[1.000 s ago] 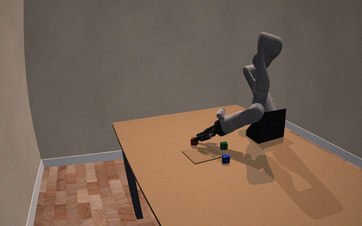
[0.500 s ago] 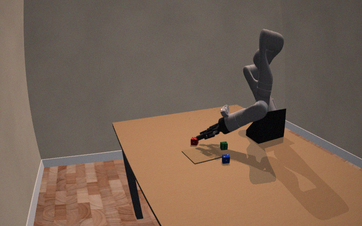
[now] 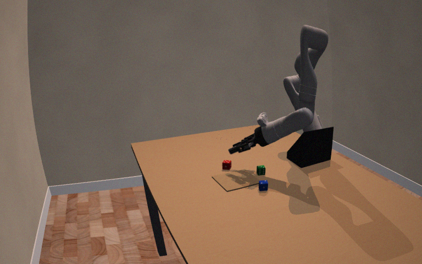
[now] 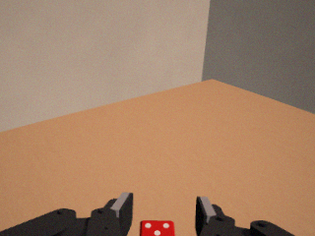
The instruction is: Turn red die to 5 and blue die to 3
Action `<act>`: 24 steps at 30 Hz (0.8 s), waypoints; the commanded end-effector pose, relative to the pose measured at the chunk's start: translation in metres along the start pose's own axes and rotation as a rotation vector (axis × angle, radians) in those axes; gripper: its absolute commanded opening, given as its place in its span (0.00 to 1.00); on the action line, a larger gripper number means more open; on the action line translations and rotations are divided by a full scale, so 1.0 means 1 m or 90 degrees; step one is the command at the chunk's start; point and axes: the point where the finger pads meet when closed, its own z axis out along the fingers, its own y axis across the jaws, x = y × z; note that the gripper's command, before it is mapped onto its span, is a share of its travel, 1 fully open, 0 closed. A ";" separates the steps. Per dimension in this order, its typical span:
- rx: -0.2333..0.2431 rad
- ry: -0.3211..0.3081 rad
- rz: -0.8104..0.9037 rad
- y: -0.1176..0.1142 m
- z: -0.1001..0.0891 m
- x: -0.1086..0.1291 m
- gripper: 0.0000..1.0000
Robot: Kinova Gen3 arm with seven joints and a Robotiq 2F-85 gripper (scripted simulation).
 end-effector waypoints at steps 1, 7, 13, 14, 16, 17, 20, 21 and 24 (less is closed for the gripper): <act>0.007 -0.005 0.013 -0.004 -0.008 0.012 0.46; 0.007 -0.005 0.013 -0.004 -0.011 0.018 0.46; 0.007 -0.007 0.013 -0.004 -0.011 0.018 0.46; 0.007 -0.008 0.013 -0.004 -0.011 0.018 0.46; 0.007 -0.013 0.013 -0.004 -0.010 0.018 0.46; 0.007 -0.017 0.013 -0.004 -0.010 0.018 0.46; 0.008 -0.035 0.014 -0.004 -0.010 0.019 0.46; 0.008 -0.043 0.014 -0.004 -0.009 0.020 0.46; 0.010 -0.074 0.014 -0.003 -0.008 0.021 0.46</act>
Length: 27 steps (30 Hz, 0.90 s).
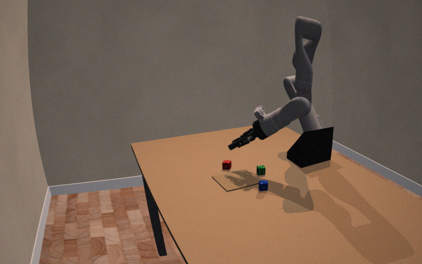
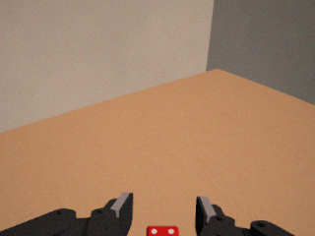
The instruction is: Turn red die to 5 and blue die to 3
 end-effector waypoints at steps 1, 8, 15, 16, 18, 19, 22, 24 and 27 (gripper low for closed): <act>0.001 -0.035 0.015 0.001 0.000 0.006 0.46; 0.003 -0.111 0.016 0.001 0.004 0.012 0.46; 0.005 -0.232 0.016 0.002 0.009 0.020 0.46; 0.005 -0.248 0.016 0.002 0.010 0.021 0.46; 0.006 -0.282 0.017 0.002 0.011 0.024 0.46; 0.006 -0.282 0.017 0.002 0.011 0.024 0.46; 0.007 -0.315 0.017 0.002 0.013 0.026 0.46; 0.007 -0.348 0.017 0.002 0.014 0.028 0.46; 0.008 -0.395 0.017 0.002 0.015 0.032 0.46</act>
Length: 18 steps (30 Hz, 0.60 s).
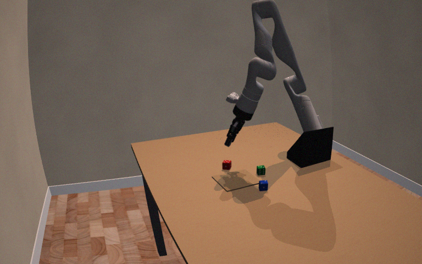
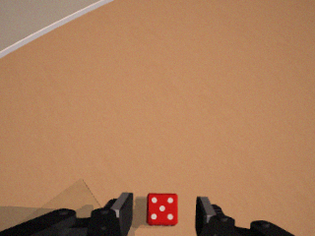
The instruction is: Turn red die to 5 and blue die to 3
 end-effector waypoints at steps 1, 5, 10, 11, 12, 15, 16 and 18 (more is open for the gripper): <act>0.009 -0.052 0.034 0.001 0.001 0.013 0.46; 0.013 -0.111 0.034 0.001 0.000 0.018 0.46; 0.012 -0.152 0.033 0.001 0.000 0.021 0.46; 0.012 -0.165 0.033 0.001 -0.001 0.022 0.46; 0.013 -0.177 0.033 0.001 -0.001 0.022 0.46; 0.015 -0.210 0.033 0.001 -0.001 0.025 0.46; 0.014 -0.220 0.033 0.001 -0.001 0.026 0.46; 0.014 -0.238 0.033 0.001 -0.001 0.027 0.46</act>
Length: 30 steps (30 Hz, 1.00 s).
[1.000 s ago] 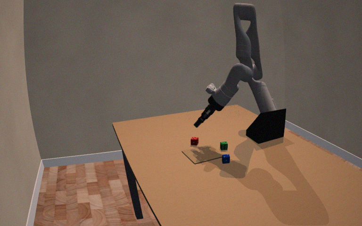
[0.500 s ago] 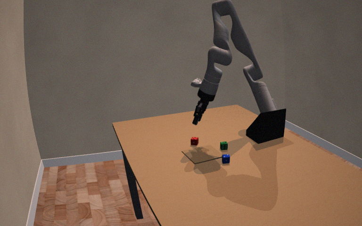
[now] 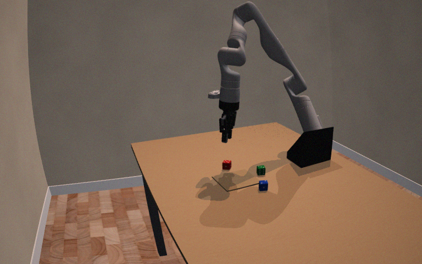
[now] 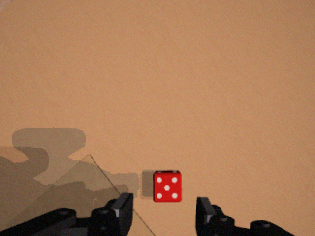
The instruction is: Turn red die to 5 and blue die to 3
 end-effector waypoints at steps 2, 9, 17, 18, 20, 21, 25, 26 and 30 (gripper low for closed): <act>0.005 -0.033 0.021 0.002 0.001 0.011 0.46; 0.007 -0.057 0.020 0.002 0.000 0.013 0.46; 0.008 -0.065 0.020 0.002 -0.001 0.013 0.46; 0.008 -0.065 0.020 0.002 -0.001 0.013 1.00; 0.008 -0.065 0.020 0.002 -0.001 0.013 1.00; 0.008 -0.065 0.020 0.002 -0.001 0.013 1.00; 0.008 -0.065 0.020 0.002 -0.001 0.013 1.00; 0.008 -0.065 0.020 0.002 -0.001 0.013 1.00; 0.008 -0.065 0.020 0.002 -0.001 0.013 1.00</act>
